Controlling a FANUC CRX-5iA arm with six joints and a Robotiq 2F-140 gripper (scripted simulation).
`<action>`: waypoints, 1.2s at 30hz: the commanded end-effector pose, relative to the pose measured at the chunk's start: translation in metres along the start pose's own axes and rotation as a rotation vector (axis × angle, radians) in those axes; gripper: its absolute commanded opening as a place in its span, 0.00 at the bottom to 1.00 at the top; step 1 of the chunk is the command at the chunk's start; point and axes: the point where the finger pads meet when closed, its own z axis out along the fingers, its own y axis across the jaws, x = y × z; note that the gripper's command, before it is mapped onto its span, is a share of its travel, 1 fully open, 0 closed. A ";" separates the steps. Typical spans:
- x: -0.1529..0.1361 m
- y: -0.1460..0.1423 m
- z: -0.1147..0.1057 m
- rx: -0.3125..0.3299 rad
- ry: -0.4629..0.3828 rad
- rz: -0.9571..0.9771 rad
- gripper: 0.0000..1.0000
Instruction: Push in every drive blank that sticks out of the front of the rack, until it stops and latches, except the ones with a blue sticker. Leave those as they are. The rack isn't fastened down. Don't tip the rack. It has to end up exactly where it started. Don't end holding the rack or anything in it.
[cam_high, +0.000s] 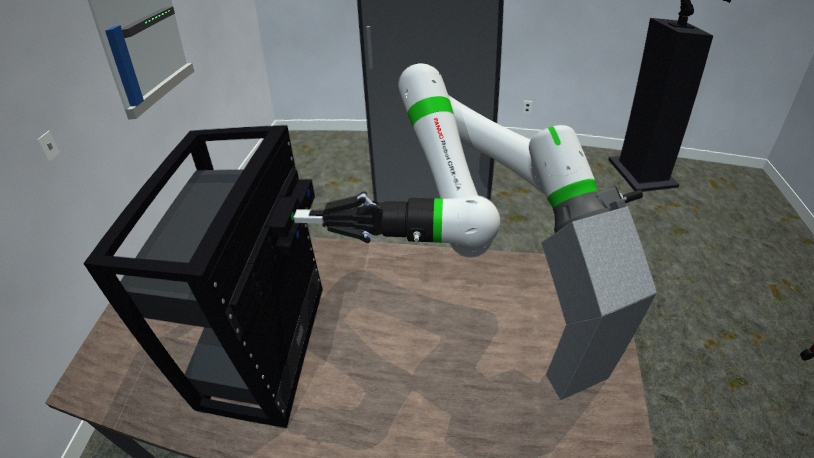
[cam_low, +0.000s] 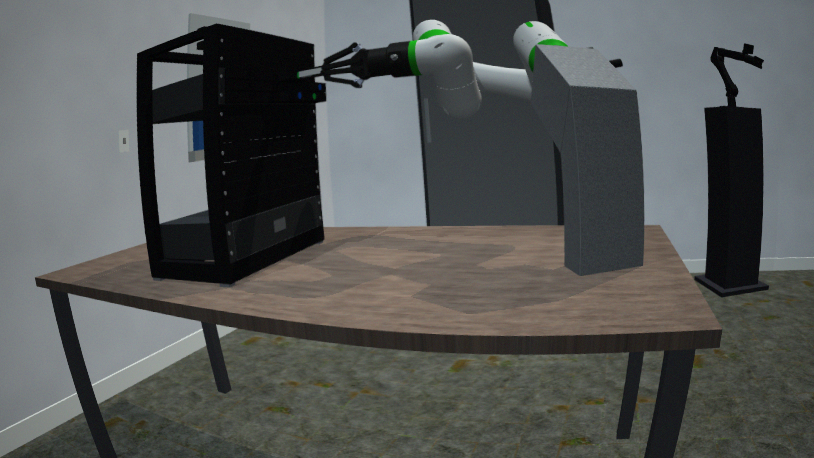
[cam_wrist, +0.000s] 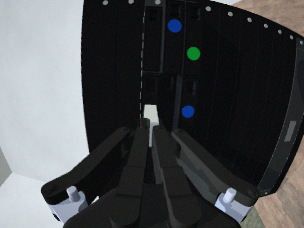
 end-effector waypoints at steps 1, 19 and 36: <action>0.000 0.000 0.000 0.000 0.000 0.000 0.00; 0.000 0.000 0.010 0.000 0.000 0.000 0.00; 0.000 0.000 0.020 0.000 0.000 0.000 0.00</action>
